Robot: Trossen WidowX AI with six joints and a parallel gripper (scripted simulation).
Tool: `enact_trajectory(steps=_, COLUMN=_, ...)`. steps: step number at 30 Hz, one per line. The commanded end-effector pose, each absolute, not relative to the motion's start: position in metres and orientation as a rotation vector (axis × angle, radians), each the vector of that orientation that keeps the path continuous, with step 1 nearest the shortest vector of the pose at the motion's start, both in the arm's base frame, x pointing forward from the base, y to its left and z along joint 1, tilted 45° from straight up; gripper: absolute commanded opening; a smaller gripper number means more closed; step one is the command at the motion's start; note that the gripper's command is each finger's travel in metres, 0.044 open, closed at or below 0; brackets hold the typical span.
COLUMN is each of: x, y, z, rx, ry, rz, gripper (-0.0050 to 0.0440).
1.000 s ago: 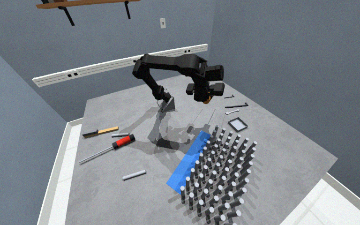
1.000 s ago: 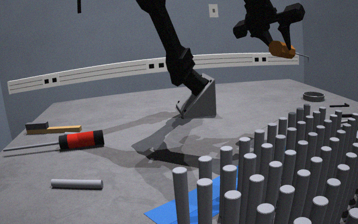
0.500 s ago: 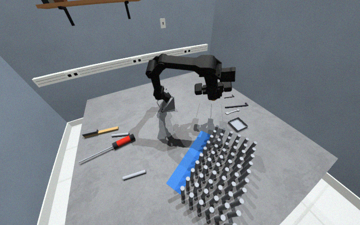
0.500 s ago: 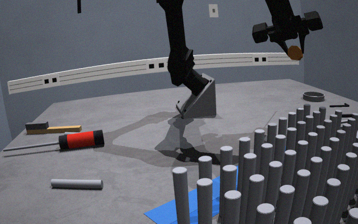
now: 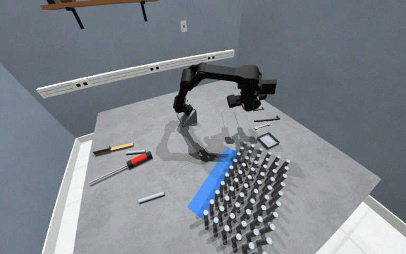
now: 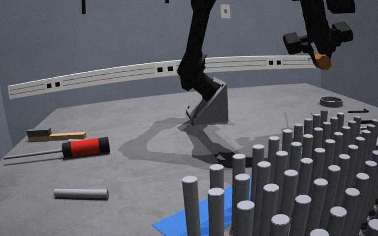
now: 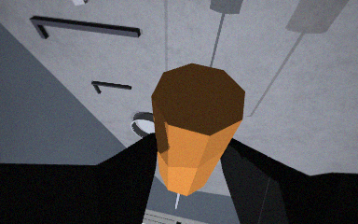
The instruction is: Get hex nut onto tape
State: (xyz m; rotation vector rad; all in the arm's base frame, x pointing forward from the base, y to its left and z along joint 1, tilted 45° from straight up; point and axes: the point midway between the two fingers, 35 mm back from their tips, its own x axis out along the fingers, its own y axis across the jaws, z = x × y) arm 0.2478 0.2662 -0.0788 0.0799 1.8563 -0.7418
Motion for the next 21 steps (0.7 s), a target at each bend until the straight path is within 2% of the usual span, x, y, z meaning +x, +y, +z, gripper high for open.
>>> enact_trajectory(steps=1, x=0.247, y=0.282, z=-0.08, rx=0.063, ry=1.894, rz=-0.677, gripper=-0.005)
enact_trajectory(steps=21, x=0.247, y=0.272, z=-0.101, rx=0.041, ry=1.921, rz=-0.666, gripper=-0.005)
